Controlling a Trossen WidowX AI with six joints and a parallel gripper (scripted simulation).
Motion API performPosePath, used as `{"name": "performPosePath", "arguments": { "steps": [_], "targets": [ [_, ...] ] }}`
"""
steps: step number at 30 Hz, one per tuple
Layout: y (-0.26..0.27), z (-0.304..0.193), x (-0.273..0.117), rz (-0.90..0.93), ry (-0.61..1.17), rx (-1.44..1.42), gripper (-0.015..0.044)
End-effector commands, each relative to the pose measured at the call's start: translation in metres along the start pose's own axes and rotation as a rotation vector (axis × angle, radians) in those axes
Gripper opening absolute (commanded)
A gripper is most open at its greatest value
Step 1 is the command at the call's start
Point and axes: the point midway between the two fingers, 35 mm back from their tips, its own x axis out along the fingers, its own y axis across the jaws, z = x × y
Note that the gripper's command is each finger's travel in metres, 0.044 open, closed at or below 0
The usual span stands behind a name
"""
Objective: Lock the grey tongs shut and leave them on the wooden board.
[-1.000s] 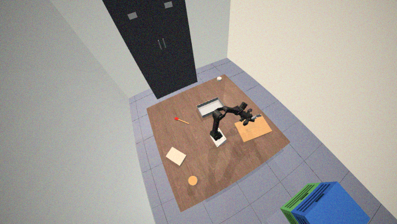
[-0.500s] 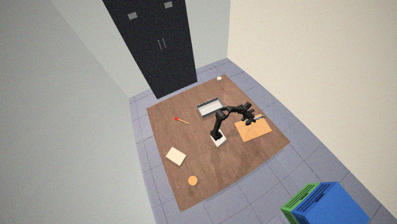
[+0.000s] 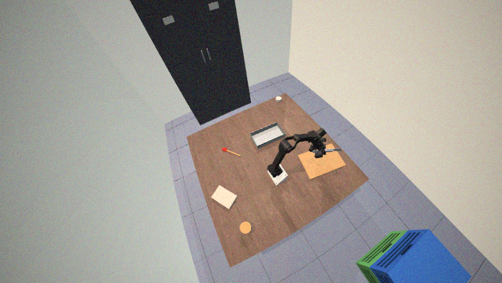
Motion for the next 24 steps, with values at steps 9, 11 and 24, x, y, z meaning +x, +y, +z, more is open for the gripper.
{"name": "performPosePath", "arguments": {
  "steps": [9,11,24],
  "targets": [
    [-0.0024,-0.0037,0.0075,-0.012,-0.178,0.005,-0.015],
    [-0.0019,-0.0036,0.0085,-0.013,-0.21,0.005,-0.015],
    [0.0041,-0.0028,0.0115,-0.02,-0.424,0.019,-0.015]
  ]
}}
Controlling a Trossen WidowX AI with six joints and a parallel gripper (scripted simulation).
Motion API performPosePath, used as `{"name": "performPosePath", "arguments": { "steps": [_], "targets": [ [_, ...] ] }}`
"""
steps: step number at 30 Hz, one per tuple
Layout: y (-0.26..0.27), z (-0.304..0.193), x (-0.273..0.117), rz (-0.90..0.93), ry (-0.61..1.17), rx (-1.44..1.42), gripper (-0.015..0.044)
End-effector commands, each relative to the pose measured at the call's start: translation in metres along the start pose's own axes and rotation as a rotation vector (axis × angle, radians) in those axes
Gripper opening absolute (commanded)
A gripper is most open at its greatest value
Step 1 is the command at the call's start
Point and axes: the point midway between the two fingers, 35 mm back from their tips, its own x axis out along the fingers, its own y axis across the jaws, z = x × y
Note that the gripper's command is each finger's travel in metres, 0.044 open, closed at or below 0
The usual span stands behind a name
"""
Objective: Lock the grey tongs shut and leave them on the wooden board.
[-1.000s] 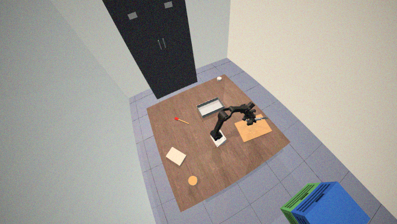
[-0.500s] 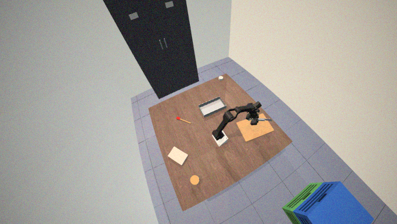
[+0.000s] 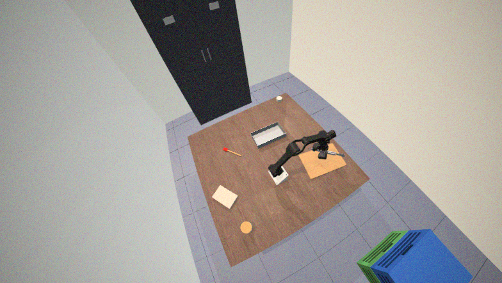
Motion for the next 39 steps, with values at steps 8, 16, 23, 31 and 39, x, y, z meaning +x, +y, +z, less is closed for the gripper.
{"name": "performPosePath", "arguments": {
  "steps": [8,16,23,31,39],
  "targets": [
    [0.005,0.0,-0.003,-0.017,-0.171,0.024,-0.015],
    [0.013,0.002,-0.006,-0.026,-0.306,0.042,-0.015],
    [0.018,0.004,-0.01,-0.033,-0.397,0.057,-0.015],
    [0.018,0.004,-0.009,-0.033,-0.399,0.057,-0.015],
    [0.017,0.008,0.003,-0.033,-0.399,0.057,-0.015]
  ]
}}
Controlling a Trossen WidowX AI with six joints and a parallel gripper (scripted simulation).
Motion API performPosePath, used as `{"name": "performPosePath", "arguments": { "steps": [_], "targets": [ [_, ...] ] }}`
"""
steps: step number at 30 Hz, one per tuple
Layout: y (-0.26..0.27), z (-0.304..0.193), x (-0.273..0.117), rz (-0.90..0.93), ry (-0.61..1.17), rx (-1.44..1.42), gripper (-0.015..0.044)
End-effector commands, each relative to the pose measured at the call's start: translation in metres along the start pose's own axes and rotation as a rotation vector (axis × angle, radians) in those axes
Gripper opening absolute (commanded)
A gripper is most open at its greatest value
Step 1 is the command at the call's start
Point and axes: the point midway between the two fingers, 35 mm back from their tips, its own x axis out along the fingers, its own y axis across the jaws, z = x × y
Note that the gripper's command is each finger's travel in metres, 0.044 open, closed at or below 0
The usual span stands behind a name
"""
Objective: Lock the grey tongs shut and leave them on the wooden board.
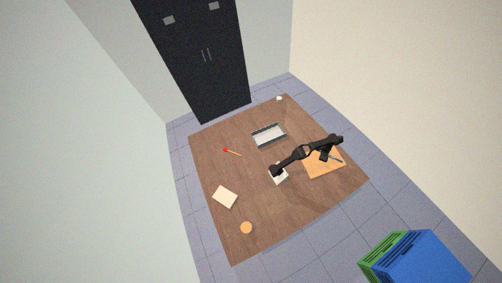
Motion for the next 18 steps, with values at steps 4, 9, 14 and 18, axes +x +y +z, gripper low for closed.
{"name": "performPosePath", "arguments": {
  "steps": [4,9,14,18],
  "targets": [
    [0.0,0.001,0.014,0.005,-0.009,0.002,-0.015],
    [0.0,0.001,0.022,0.005,-0.008,0.002,-0.015],
    [0.0,0.0,0.03,0.005,-0.008,0.002,-0.015],
    [0.0,0.0,0.037,0.005,-0.008,0.002,-0.015]
  ]
}}
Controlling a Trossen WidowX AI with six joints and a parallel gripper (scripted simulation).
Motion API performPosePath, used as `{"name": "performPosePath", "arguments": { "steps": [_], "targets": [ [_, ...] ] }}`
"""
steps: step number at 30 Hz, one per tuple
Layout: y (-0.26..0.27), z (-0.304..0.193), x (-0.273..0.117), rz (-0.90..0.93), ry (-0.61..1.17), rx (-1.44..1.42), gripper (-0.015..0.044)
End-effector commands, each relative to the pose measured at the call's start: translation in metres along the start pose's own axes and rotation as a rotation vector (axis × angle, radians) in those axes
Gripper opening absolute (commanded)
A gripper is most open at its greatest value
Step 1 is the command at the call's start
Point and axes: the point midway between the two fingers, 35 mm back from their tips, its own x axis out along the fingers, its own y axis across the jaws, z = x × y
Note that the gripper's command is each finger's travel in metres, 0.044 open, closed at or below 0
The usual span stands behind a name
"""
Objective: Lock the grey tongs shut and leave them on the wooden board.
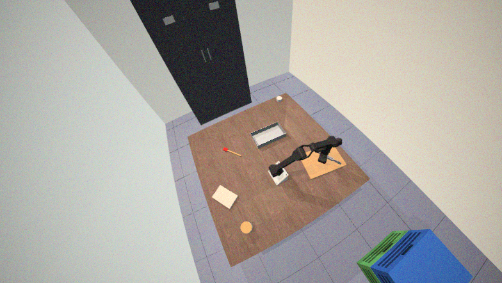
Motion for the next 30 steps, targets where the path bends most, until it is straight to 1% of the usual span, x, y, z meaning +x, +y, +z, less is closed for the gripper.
{"name": "performPosePath", "arguments": {
  "steps": [1,23,29,30],
  "targets": [
    [0.002,0.001,0.008,0.009,-0.002,-0.006,-0.015],
    [0.004,0.003,0.044,0.01,-0.002,-0.006,-0.015],
    [0.004,0.003,0.047,0.01,-0.002,-0.006,-0.015],
    [0.003,0.002,0.044,0.003,-0.002,0.0,-0.0124]
  ]
}}
